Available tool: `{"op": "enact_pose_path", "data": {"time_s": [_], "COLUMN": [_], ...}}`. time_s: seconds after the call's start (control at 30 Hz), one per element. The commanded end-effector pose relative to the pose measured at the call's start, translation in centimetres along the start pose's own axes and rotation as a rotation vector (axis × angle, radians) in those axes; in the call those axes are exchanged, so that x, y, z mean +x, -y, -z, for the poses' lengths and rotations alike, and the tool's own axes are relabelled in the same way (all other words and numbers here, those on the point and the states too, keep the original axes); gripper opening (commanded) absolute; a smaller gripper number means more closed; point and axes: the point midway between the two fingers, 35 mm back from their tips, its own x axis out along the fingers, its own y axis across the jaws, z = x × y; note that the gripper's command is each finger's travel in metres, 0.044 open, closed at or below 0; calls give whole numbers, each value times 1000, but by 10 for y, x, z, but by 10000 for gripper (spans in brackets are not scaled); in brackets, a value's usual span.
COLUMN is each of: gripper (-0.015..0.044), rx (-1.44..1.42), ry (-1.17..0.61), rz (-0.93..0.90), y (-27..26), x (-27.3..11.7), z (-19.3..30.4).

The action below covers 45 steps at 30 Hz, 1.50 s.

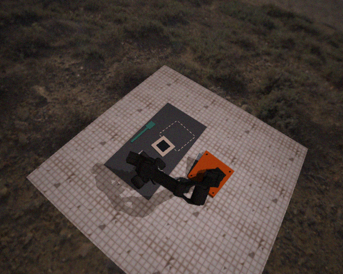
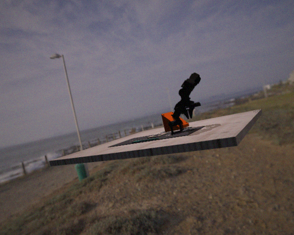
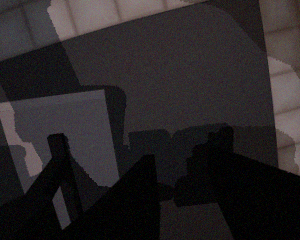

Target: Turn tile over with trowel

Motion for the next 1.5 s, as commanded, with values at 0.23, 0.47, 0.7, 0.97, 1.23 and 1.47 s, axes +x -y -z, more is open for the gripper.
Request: {"op": "enact_pose_path", "data": {"time_s": [0.23,0.47,0.7,0.97,1.23,1.47], "gripper": [100,100,100,48,0,0], "rx": [-6,-3,-3,-3,-3,-3], "ry": [-1,-1,-1,-1,-1,-1], "rz": [6,5,5,5,5,5], "y": [14,14,14,14,14,14], "x": [-3,-4,-4,-3,-3,-3], "z": [-2,-2,-2,-2,-2,-2]}}
